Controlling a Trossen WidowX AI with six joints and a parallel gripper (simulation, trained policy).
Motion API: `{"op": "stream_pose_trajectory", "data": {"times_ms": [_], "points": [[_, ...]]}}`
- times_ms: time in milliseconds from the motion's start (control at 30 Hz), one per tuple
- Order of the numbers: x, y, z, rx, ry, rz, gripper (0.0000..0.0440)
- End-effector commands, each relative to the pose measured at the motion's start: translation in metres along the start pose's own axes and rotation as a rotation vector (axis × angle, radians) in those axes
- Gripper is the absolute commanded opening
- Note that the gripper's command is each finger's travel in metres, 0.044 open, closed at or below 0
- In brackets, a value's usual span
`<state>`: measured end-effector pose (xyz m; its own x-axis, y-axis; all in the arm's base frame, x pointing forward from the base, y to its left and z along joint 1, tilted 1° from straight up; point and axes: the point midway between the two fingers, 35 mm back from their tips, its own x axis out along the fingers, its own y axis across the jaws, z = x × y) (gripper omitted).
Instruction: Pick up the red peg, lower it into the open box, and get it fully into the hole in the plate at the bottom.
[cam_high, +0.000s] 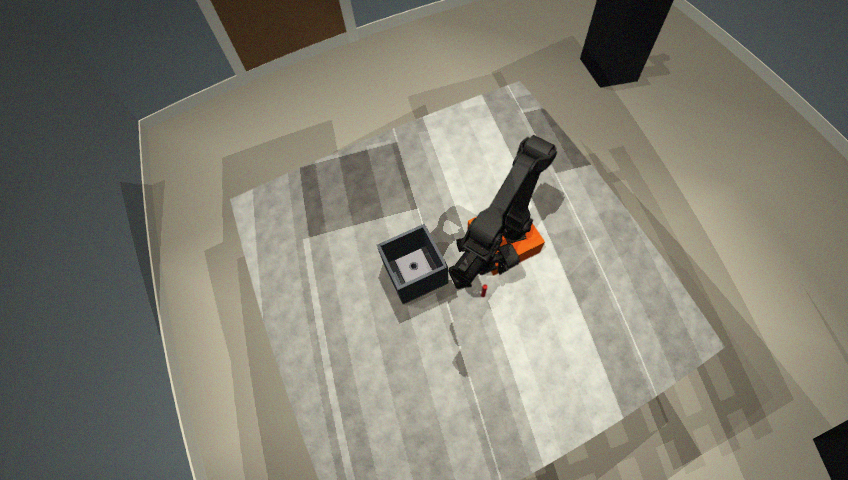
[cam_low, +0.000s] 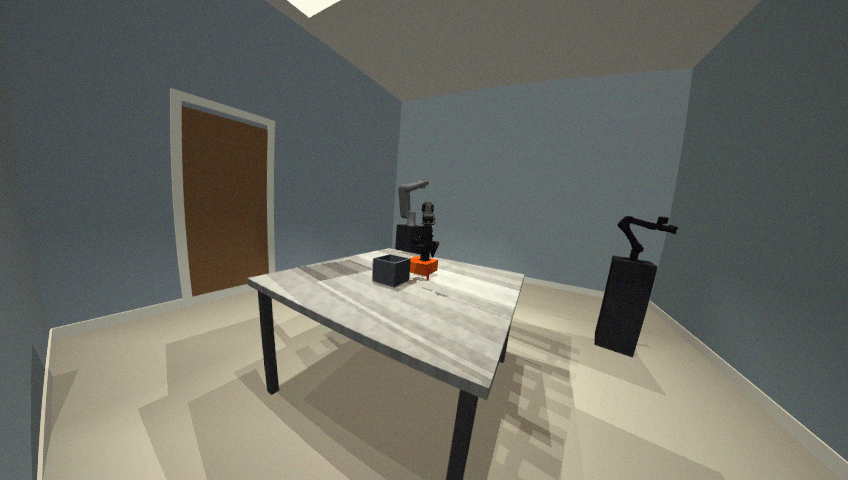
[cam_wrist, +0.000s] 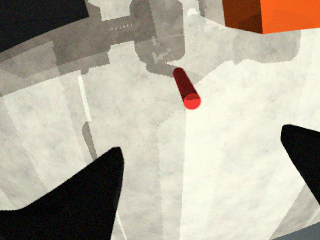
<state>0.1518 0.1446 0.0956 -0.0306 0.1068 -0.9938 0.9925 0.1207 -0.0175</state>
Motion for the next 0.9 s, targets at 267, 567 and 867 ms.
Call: {"op": "stream_pose_trajectory", "data": {"times_ms": [267, 567, 867], "points": [[0.041, -0.013, 0.009, -0.106, -0.071, -0.102, 0.0439], [0.069, -0.014, 0.013, -0.150, -0.096, -0.118, 0.0422], [0.094, -0.015, 0.017, -0.156, -0.112, -0.115, 0.0384]]}}
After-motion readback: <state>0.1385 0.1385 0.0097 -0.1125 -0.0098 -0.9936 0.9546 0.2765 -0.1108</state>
